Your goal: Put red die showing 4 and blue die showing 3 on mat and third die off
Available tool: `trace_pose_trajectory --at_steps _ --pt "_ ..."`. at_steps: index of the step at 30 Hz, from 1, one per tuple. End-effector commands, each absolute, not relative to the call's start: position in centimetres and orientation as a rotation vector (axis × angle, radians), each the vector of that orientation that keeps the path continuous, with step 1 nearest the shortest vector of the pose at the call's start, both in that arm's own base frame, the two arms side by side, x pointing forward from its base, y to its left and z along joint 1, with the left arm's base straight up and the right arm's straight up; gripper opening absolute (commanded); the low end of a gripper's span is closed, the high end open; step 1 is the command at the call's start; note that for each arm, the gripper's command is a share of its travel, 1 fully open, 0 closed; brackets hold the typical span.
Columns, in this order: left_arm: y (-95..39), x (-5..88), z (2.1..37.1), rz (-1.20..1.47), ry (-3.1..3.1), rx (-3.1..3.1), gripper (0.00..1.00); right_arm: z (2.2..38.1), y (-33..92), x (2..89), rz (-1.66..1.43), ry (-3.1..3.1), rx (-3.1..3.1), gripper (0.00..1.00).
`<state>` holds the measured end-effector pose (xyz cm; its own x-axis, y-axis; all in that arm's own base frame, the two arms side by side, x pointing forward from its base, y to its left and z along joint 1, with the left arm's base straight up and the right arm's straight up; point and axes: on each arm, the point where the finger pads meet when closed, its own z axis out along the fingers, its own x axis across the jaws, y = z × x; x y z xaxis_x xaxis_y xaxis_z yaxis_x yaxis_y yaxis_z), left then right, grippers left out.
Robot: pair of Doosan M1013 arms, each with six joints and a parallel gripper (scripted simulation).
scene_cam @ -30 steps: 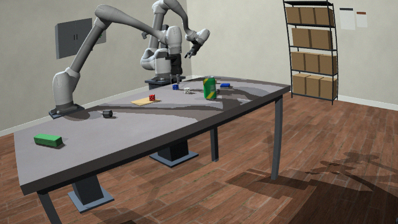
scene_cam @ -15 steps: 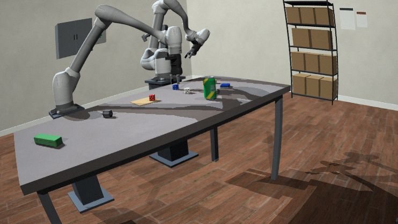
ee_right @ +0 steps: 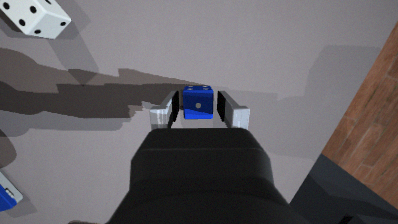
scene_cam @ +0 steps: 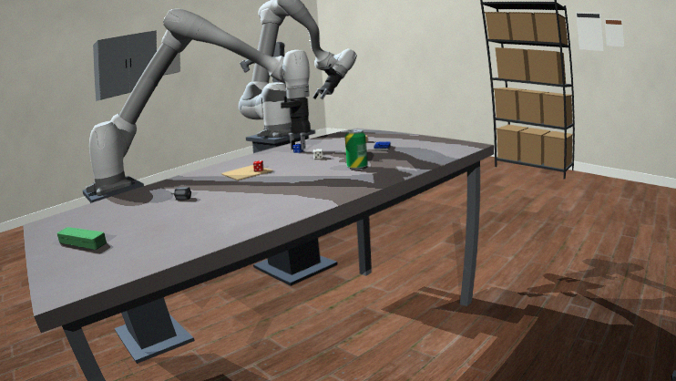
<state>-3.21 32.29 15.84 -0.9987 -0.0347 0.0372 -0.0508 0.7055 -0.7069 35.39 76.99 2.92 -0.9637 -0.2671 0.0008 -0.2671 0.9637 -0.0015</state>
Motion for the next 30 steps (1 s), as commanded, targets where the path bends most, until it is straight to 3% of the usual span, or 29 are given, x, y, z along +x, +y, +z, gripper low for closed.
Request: trace_pose_trajectory --at_steps 1,29,30 --pt "32.32 -3.22 15.88 1.194 -2.882 0.072 1.0 2.86 77.03 35.4 0.0 -3.113 0.423 0.87" --pt "32.32 -3.22 15.88 1.194 -2.882 0.072 1.0 1.95 77.03 35.4 0.0 -3.113 0.423 0.87" --pt "32.32 -3.22 15.88 1.194 -2.882 0.072 1.0 1.95 77.03 35.4 0.0 -3.113 0.423 0.57"
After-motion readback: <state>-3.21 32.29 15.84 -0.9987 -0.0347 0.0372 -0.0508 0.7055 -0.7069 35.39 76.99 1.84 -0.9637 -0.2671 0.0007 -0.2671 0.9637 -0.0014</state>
